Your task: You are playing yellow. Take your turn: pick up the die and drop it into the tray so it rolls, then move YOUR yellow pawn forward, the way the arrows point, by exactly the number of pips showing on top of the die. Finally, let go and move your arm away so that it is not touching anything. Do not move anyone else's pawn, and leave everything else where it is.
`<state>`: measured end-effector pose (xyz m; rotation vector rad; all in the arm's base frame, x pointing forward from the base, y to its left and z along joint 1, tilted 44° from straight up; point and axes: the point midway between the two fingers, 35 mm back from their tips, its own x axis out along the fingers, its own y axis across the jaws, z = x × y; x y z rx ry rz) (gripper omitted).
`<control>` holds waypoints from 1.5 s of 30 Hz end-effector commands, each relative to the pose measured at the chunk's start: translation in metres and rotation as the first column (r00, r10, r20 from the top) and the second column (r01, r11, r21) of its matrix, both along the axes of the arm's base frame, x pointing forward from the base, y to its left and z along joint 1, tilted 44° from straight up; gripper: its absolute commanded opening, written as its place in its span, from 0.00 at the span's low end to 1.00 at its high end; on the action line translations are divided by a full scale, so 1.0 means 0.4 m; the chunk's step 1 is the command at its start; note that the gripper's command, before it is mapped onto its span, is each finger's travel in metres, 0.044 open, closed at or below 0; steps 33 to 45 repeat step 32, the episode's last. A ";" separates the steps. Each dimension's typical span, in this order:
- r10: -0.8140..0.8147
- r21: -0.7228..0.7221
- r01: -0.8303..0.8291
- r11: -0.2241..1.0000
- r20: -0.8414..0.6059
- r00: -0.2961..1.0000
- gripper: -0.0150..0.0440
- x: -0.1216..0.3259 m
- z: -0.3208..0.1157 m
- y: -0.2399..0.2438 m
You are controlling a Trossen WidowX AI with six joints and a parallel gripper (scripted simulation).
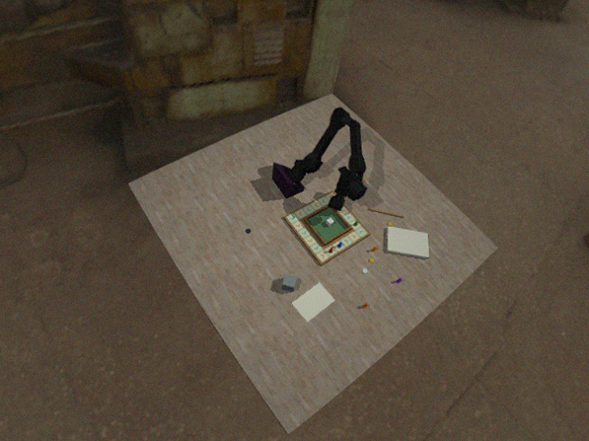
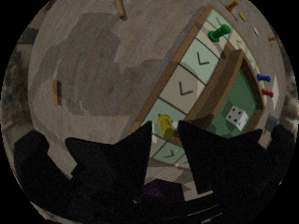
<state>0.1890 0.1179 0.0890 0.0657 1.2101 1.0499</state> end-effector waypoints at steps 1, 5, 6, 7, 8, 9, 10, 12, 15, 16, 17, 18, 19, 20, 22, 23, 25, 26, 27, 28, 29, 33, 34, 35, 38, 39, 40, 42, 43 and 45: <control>0.002 0.000 -0.002 1.000 0.002 1.000 0.65 0.001 0.001 0.000; 0.000 -0.003 0.000 1.000 -0.004 1.000 0.83 0.006 0.055 -0.056; -0.001 -0.002 0.001 1.000 -0.006 1.000 0.88 0.006 0.074 -0.073; -0.001 0.000 0.001 1.000 -0.007 1.000 0.92 0.005 0.086 -0.083; -0.001 0.001 0.001 1.000 -0.007 1.000 0.97 0.005 0.090 -0.087; -0.001 0.001 0.001 1.000 -0.007 1.000 1.00 0.005 0.090 -0.087; -0.001 0.001 0.001 1.000 -0.007 1.000 1.00 0.005 0.090 -0.087; -0.007 -0.002 0.007 1.000 -0.011 1.000 1.00 0.006 0.089 -0.091; -0.084 -0.033 0.082 0.996 -0.068 0.994 1.00 0.018 0.075 -0.159; -0.116 -0.045 0.112 0.993 -0.094 0.989 1.00 0.020 0.070 -0.188; -0.147 -0.056 0.141 0.988 -0.119 0.982 1.00 0.020 0.065 -0.217; -0.177 -0.065 0.169 0.983 -0.145 0.974 1.00 0.018 0.060 -0.246; -0.206 -0.073 0.196 0.978 -0.170 0.964 1.00 0.015 0.056 -0.275; -0.233 -0.079 0.222 0.972 -0.196 0.952 1.00 0.010 0.052 -0.303; -0.285 -0.087 0.271 0.959 -0.248 0.926 1.00 -0.005 0.046 -0.357; -0.308 -0.089 0.295 0.951 -0.274 0.911 1.00 -0.015 0.043 -0.384; -0.346 -0.088 0.336 0.938 -0.321 0.882 1.00 -0.037 0.040 -0.430; -0.356 -0.087 0.347 0.934 -0.334 0.873 1.00 -0.044 0.039 -0.441; -0.359 -0.086 0.351 0.933 -0.338 0.870 1.00 -0.047 0.039 -0.445; -0.359 -0.086 0.351 0.933 -0.338 0.870 1.00 -0.047 0.039 -0.445; -0.348 -0.088 0.338 0.937 -0.321 0.881 1.00 -0.037 0.035 -0.421; -0.348 -0.088 0.338 0.937 -0.321 0.881 1.00 -0.037 0.035 -0.421; -0.348 -0.088 0.338 0.937 -0.321 0.881 1.00 -0.037 0.035 -0.421; -0.348 -0.088 0.338 0.937 -0.321 0.881 1.00 -0.037 0.035 -0.421; -0.348 -0.088 0.338 0.937 -0.321 0.881 1.00 -0.037 0.035 -0.421; -0.348 -0.088 0.338 0.937 -0.321 0.881 1.00 -0.037 0.035 -0.421; -0.348 -0.088 0.338 0.937 -0.321 0.881 1.00 -0.037 0.035 -0.421; -0.348 -0.088 0.338 0.937 -0.321 0.881 1.00 -0.037 0.035 -0.421; -0.348 -0.088 0.338 0.937 -0.321 0.881 1.00 -0.037 0.035 -0.421; -0.348 -0.088 0.338 0.937 -0.321 0.881 1.00 -0.037 0.035 -0.421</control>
